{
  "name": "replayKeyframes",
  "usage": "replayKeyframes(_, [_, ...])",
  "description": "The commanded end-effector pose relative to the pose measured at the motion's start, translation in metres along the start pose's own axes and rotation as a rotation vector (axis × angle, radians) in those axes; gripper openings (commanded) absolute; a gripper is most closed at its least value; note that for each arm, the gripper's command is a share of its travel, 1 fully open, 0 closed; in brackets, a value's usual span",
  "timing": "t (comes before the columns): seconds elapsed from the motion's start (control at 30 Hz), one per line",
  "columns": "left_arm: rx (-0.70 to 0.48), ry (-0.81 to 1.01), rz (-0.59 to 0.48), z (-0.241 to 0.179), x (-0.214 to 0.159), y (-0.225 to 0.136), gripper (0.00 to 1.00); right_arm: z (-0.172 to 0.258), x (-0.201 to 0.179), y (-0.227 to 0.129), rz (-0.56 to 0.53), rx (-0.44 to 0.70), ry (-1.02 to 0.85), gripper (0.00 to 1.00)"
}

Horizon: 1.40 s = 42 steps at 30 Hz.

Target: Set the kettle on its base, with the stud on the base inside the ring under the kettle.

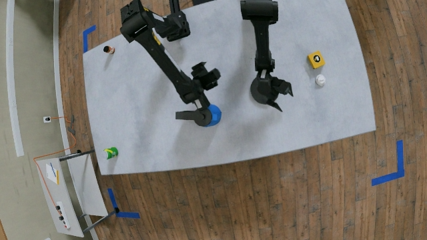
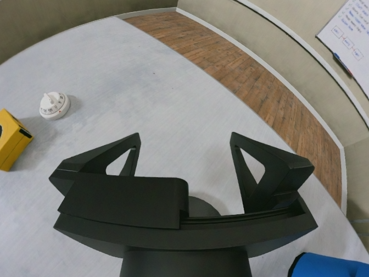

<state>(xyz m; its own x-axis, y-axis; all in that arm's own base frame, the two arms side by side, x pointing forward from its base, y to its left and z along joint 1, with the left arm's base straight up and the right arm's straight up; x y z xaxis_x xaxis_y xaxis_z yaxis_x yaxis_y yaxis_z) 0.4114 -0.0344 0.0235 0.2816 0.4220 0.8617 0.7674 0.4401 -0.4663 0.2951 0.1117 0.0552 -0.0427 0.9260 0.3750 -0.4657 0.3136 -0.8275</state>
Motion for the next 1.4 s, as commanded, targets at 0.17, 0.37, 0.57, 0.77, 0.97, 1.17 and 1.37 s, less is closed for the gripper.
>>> replayKeyframes(0.17, [-0.016, 0.002, -0.013, -0.008, 0.007, -0.003, 1.00, -0.022, 0.024, -0.038, 0.008, -0.134, 0.044, 0.85])
replayKeyframes(0.37, [-0.091, 0.085, -0.003, -0.031, 0.022, -0.024, 1.00, -0.037, 0.044, -0.069, -0.002, -0.242, 0.099, 0.85])
replayKeyframes(0.57, [-0.230, 0.160, 0.004, -0.067, 0.049, -0.064, 1.00, -0.058, 0.058, -0.122, -0.025, -0.411, 0.142, 0.85])
replayKeyframes(0.77, [-0.395, 0.252, 0.005, -0.095, 0.076, -0.119, 1.00, -0.093, 0.010, -0.175, 0.026, -0.587, 0.251, 0.85])
replayKeyframes(0.97, [-0.505, 0.310, -0.001, -0.107, 0.092, -0.158, 1.00, -0.103, -0.041, -0.204, 0.078, -0.650, 0.300, 0.85])
replayKeyframes(1.17, [-0.676, 0.403, -0.019, -0.113, 0.115, -0.220, 1.00, -0.092, -0.090, -0.192, 0.092, -0.589, 0.349, 0.85])
replayKeyframes(1.37, [-0.848, 0.485, -0.057, -0.110, 0.138, -0.282, 1.00, -0.087, -0.102, -0.187, 0.074, -0.567, 0.387, 0.85])
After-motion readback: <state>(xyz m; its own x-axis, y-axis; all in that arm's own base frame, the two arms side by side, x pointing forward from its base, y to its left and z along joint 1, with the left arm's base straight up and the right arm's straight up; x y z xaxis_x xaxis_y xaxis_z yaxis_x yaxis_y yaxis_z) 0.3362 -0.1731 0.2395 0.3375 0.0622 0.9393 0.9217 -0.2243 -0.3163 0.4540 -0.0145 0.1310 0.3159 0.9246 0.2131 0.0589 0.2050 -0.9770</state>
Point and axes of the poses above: on each arm, the point where the finger pads meet when closed, its own y axis out along the fingers, its own z axis across the jaws, x = y × z, the point moved 5 cm from there along -y, back along the fingers, and after that the axes turned 4 degrees about y, right-handed, at the moved point
